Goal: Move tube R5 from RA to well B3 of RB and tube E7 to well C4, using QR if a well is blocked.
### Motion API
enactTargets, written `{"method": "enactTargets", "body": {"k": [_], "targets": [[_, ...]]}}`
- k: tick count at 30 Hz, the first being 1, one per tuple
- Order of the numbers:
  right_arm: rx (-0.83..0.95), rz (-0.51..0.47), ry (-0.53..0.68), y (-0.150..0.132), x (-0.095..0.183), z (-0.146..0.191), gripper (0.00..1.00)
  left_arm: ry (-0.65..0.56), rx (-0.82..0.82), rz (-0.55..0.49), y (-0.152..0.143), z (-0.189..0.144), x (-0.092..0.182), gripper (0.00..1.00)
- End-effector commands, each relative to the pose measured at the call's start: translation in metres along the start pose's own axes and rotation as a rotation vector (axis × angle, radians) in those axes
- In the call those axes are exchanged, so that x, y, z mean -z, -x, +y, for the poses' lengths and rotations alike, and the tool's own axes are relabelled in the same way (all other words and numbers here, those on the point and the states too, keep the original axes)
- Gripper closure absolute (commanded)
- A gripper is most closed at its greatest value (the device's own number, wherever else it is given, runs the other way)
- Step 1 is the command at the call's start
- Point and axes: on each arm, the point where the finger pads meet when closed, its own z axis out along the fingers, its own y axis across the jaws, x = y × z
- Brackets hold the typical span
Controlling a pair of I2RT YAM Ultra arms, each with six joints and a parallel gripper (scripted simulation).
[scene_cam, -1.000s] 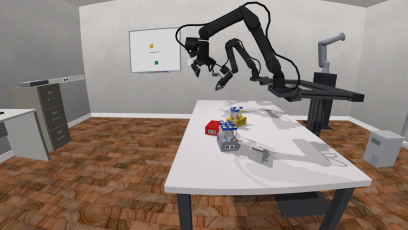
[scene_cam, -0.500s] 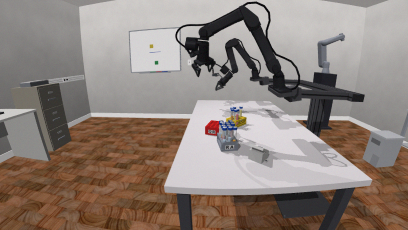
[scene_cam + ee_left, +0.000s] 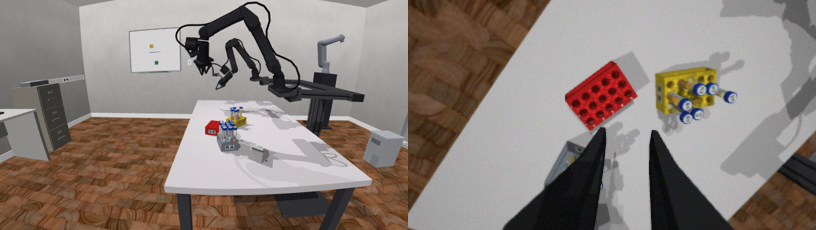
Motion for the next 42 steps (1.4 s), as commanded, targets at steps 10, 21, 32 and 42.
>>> {"method": "enactTargets", "body": {"k": [10,21,32,42], "targets": [[-0.092,-0.096,-0.141,0.054,0.005,-0.070,1.00,0.003,-0.010,-0.015,0.005,-0.001,0.004,0.70],[-0.203,-0.180,-0.338,0.098,0.040,-0.169,1.00,0.003,-0.010,-0.015,0.005,-0.001,0.004,0.70],[-0.342,-0.303,-0.661,0.140,0.154,-0.310,1.00,0.003,-0.010,-0.015,0.005,-0.001,0.004,0.70],[-0.417,-0.386,-0.916,0.152,0.279,-0.381,1.00,0.003,-0.010,-0.015,0.005,-0.001,0.004,0.70]]}}
